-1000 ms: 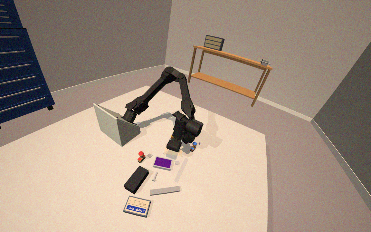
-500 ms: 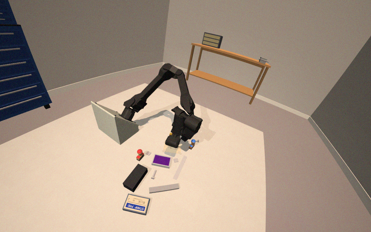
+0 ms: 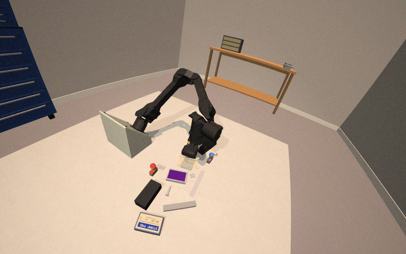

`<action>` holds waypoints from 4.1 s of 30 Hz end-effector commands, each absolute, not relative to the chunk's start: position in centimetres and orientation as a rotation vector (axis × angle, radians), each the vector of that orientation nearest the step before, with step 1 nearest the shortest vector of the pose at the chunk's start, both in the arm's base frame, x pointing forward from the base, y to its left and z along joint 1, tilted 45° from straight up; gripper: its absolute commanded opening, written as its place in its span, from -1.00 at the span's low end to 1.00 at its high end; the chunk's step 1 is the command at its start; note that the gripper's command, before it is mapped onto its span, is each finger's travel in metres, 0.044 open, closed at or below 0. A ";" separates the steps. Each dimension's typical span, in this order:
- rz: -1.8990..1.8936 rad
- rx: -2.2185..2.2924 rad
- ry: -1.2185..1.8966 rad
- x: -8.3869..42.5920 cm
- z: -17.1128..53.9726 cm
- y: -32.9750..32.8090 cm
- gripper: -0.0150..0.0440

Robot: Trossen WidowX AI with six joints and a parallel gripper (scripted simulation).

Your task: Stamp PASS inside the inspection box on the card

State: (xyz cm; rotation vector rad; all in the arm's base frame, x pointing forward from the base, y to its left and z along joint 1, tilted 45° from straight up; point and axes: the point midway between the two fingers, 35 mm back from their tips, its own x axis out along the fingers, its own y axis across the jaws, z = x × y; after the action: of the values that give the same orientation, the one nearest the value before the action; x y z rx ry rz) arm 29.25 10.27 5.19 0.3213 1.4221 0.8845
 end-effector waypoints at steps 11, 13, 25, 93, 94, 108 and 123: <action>0.884 0.309 1.412 29.6 7.1 8.5 -0.49; 0.884 0.309 1.412 29.6 7.3 8.3 -0.49; 0.877 0.301 1.411 32.1 5.0 5.6 -0.49; 0.885 0.293 1.404 36.2 -10.6 -2.2 -0.49; 0.885 0.293 1.404 36.2 -10.7 -2.1 -0.49; 0.890 0.280 1.403 36.1 -11.6 -1.1 -0.31; 0.883 0.283 1.405 37.1 -7.7 -5.2 0.37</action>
State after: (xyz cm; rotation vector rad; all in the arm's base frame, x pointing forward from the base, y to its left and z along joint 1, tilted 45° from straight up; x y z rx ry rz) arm 36.01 -1.93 -10.41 0.2966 1.4274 0.9045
